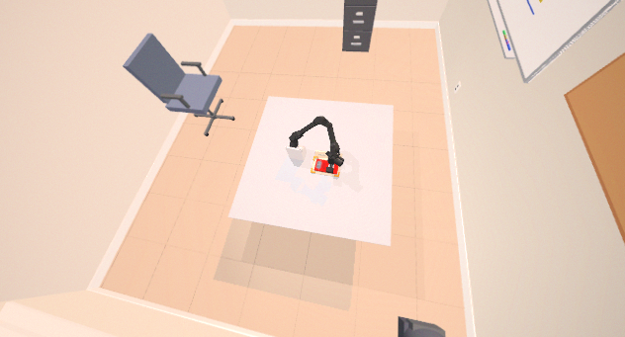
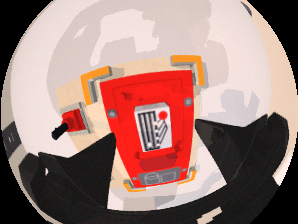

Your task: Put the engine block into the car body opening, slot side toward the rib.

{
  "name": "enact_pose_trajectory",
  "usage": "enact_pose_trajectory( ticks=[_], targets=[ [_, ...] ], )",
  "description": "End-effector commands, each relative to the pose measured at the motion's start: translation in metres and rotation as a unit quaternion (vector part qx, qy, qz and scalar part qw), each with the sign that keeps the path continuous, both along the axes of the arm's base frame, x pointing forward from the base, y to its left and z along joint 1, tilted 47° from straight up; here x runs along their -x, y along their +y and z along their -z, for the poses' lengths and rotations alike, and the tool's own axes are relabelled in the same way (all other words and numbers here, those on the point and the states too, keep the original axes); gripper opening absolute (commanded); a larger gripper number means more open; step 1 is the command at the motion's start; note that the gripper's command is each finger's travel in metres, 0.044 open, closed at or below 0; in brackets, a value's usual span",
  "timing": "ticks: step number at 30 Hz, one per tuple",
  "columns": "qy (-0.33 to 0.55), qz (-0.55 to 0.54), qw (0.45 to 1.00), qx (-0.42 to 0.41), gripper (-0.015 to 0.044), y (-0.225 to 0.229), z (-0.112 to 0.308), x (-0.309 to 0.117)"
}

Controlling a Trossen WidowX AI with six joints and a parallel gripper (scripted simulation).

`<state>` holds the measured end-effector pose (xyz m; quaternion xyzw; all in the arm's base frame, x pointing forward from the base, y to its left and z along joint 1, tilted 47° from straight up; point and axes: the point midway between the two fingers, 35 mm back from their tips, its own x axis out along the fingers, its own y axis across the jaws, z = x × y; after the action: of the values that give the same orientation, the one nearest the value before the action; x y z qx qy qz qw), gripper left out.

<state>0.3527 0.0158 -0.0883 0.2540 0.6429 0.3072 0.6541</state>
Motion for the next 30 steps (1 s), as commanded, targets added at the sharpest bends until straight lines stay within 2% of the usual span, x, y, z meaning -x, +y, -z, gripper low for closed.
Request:
enact_pose_trajectory(
  ticks=[1, 14, 30],
  targets=[
    [0.000, 0.000, 1.000, 0.000, 0.0440, -0.0001, 0.0001, 0.0000],
    [0.003, 0.002, 1.000, -0.001, 0.0440, -0.0067, -0.0067, 0.0036],
    [0.003, 0.002, 1.000, -0.001, 0.0020, -0.0067, -0.0067, 0.0036]
  ],
)
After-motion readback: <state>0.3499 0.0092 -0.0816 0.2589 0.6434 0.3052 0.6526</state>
